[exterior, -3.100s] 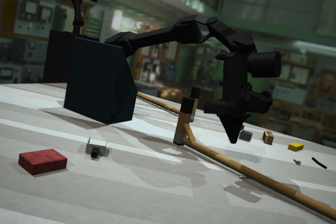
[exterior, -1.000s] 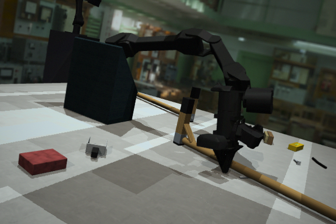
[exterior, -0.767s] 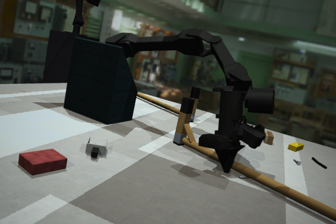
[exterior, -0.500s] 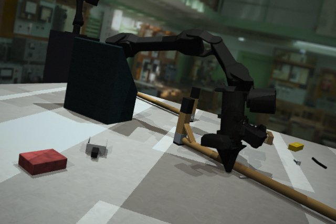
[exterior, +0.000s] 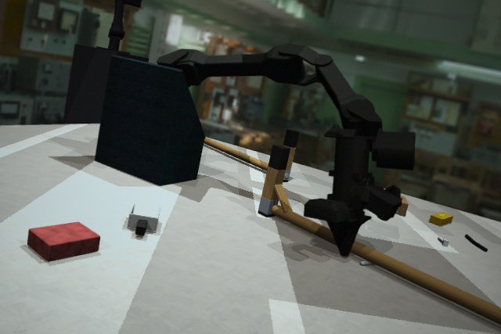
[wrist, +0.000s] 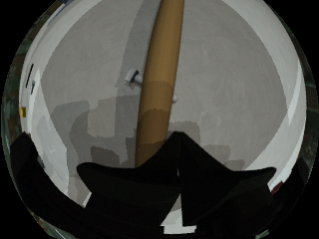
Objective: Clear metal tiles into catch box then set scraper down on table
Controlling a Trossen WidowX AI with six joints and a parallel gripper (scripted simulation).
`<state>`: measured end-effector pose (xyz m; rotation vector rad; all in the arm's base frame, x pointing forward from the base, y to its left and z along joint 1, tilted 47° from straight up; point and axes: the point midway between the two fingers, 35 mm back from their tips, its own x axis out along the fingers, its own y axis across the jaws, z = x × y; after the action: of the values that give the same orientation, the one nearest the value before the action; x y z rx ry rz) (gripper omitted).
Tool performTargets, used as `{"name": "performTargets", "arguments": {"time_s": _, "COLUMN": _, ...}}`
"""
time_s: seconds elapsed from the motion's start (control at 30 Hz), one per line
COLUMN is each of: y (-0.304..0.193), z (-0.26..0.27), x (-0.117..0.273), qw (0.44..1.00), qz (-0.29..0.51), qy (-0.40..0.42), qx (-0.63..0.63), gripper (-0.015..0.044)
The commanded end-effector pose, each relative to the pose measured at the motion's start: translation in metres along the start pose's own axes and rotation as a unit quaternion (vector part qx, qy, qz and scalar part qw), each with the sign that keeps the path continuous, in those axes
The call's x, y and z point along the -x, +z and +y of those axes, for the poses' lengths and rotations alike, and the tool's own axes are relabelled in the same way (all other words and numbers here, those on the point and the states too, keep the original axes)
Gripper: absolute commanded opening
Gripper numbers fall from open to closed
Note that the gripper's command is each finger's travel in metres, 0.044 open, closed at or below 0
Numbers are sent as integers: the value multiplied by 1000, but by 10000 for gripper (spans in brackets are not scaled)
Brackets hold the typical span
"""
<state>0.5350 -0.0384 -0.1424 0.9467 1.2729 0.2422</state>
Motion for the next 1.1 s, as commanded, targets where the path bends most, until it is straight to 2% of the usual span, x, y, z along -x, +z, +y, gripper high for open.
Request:
{"name": "performTargets", "arguments": {"time_s": 0.0, "y": 4, "z": 11, "x": 3, "qw": 1000, "qz": -5, "qy": 2, "qx": 5, "gripper": 0}}
{"name": "performTargets", "arguments": {"time_s": 1.07, "y": 6, "z": 43, "x": 3, "qw": 1000, "qz": -5, "qy": 3, "qx": 5, "gripper": 0}}
